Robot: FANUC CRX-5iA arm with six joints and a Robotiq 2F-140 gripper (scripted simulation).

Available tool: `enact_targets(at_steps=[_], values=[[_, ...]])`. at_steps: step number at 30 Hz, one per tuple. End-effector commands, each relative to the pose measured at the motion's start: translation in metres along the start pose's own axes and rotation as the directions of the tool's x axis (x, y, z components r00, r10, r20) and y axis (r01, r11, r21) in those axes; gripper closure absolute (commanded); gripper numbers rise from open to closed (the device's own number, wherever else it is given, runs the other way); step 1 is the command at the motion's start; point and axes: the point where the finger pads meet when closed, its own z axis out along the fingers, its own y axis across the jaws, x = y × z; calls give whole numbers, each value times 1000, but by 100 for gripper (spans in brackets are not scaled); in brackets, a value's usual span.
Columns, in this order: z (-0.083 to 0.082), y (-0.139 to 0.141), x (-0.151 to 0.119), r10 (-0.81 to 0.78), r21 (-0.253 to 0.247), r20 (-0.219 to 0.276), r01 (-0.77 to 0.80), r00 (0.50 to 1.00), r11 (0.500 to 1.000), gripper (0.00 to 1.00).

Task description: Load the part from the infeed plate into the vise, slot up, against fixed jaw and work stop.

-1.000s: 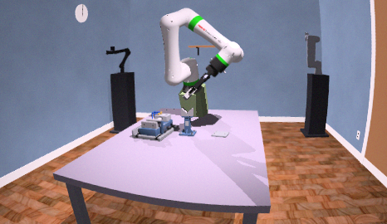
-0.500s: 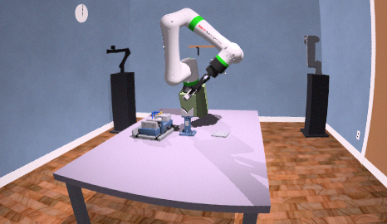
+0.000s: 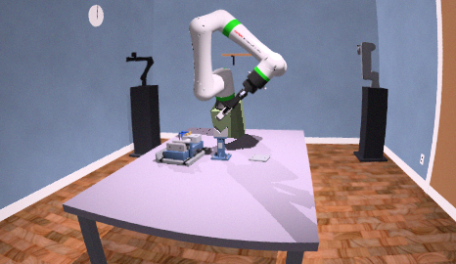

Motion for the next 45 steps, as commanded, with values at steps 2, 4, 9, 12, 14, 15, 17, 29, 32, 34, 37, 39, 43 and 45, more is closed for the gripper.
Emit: enact_targets(at_steps=[2, 4, 9, 12, 14, 15, 17, 29, 32, 34, 37, 39, 43, 45], values=[[2, 0, -3, 0, 0, 0, 0, 1000, 1000, 100], [4, 0, -4, 0, 0, 0, 0, 1000, 1000, 100], [7, 0, -7, 0, 0, 0, 0, 1000, 1000, 100], [9, 0, -9, 0, 0, 0, 0, 1000, 1000, 100], [10, 0, -11, 0, 0, 0, 0, 1000, 1000, 100], [11, 0, -11, 0, 0, 0, 0, 1000, 1000, 100], [13, 0, -13, 0, 0, 0, 0, 1000, 1000, 100], [21, 0, -21, 0, 0, 0, 0, 1000, 1000, 100], [24, 0, -24, 0, 0, 0, 0, 1000, 1000, 100], [25, 0, -25, 0, 0, 0, 0, 1000, 1000, 100], [27, 0, -27, 0, 0, 0, 0, 1000, 1000, 100], [29, 0, -29, 0, 0, 0, 0, 1000, 1000, 100], [31, 0, -31, 0, 0, 0, 0, 1000, 1000, 100], [31, 0, -32, 0, 0, 0, 0, 1000, 1000, 100]])
